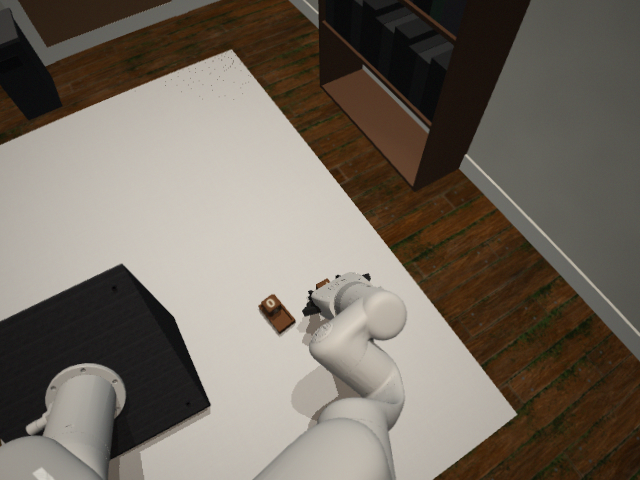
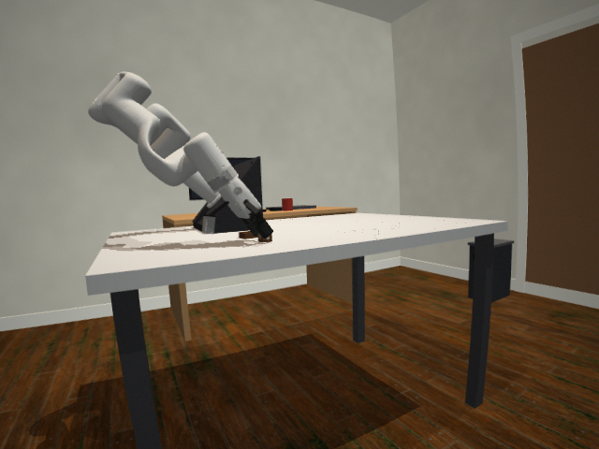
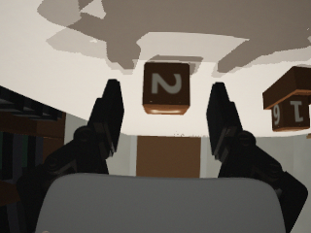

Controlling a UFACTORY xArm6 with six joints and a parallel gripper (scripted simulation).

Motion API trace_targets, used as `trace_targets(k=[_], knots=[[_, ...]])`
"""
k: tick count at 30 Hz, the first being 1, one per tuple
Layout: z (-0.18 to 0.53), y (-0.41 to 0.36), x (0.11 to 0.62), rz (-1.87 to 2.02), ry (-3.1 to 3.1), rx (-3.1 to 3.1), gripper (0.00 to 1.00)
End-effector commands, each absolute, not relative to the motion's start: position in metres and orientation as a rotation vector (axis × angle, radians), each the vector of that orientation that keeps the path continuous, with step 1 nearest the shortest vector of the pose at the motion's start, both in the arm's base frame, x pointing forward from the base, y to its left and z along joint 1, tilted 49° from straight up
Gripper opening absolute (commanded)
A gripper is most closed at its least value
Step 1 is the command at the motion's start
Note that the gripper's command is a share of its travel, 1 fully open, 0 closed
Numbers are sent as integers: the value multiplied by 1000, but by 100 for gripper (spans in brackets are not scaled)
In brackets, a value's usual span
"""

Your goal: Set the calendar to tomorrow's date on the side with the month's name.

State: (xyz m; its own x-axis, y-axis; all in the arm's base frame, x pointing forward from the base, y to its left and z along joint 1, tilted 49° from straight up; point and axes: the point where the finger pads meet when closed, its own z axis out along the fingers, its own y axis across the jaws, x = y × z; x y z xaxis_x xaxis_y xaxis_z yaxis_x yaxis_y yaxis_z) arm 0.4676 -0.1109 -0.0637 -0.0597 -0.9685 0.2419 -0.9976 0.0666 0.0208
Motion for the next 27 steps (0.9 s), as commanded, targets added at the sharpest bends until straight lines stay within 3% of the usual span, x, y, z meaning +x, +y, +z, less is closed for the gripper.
trace_targets(k=[1, 27], knots=[[-63, -110, 469, 228, -2145, 2014, 69], [-48, -93, 470, 228, -2145, 2014, 69]])
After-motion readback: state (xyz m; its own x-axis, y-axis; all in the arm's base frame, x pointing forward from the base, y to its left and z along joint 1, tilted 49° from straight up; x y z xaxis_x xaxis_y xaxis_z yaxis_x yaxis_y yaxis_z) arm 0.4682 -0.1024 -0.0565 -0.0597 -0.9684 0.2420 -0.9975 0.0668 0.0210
